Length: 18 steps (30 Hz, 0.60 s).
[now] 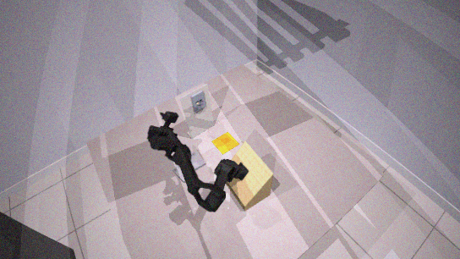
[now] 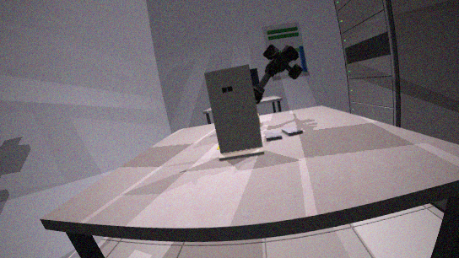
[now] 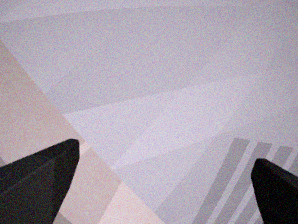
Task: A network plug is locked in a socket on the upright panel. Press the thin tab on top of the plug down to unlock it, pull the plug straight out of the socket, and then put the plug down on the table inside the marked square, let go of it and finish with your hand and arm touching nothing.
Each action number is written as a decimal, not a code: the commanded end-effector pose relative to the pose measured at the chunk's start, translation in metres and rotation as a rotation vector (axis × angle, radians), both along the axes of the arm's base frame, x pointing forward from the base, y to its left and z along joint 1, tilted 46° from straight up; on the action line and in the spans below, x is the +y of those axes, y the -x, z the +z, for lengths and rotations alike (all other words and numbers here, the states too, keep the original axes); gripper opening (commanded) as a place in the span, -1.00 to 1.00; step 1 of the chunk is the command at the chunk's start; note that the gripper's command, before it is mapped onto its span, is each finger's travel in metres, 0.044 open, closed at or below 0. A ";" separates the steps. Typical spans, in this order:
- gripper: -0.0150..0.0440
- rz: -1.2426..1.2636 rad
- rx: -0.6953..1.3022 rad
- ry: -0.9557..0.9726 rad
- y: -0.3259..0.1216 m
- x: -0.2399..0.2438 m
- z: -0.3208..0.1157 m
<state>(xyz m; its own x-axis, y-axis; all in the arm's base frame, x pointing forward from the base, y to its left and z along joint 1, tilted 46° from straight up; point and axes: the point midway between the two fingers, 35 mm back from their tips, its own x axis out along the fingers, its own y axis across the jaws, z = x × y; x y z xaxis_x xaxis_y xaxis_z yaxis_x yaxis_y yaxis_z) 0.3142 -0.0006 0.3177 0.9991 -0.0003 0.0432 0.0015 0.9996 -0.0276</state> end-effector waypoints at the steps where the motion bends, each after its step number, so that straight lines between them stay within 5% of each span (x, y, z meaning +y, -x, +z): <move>1: 0.78 0.000 0.001 0.001 0.000 0.000 0.000; 9: 0.06 -0.007 0.037 0.074 -0.019 -0.011 -0.031; 18: 0.04 -0.037 0.064 0.197 -0.039 -0.031 -0.071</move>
